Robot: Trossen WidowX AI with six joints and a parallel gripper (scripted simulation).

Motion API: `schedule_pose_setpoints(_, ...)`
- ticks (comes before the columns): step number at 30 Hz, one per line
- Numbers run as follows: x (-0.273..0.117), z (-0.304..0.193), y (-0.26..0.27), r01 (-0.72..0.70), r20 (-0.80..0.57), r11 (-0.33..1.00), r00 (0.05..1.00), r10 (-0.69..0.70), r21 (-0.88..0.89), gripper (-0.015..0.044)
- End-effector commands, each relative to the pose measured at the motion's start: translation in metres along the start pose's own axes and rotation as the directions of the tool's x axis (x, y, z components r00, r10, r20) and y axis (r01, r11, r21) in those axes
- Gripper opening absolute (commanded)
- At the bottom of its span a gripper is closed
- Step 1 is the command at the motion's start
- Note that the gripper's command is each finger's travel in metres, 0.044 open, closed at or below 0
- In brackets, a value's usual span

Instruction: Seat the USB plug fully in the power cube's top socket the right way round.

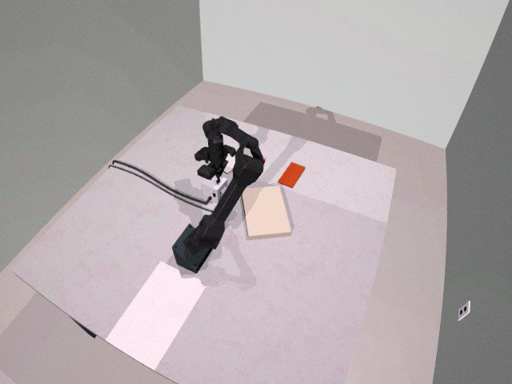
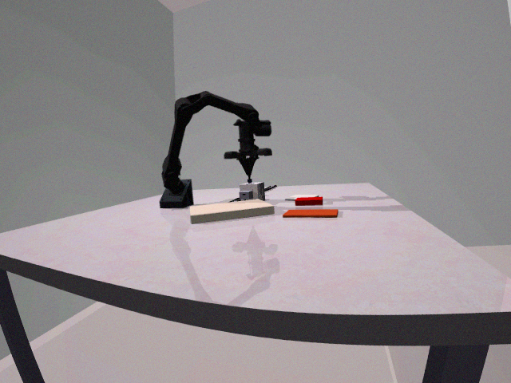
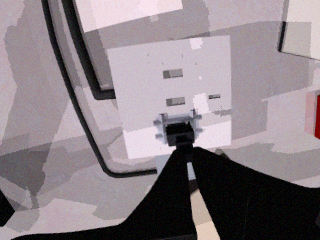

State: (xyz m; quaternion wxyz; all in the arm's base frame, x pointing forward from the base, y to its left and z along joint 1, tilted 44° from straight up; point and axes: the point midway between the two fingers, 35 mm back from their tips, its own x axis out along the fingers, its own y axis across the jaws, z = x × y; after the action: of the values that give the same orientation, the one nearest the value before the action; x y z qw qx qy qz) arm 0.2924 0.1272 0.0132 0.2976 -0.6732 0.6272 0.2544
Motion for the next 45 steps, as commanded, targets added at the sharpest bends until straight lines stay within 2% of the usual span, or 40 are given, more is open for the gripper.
schedule_pose_setpoints(1,0.0013,-0.0008,-0.0008,0.003,-0.003,1.0,1.0,-0.003,-0.002,0.0)
schedule_pose_setpoints(45,0.0065,-0.0008,-0.0008,0.003,-0.004,1.0,1.0,-0.003,-0.002,0.0)
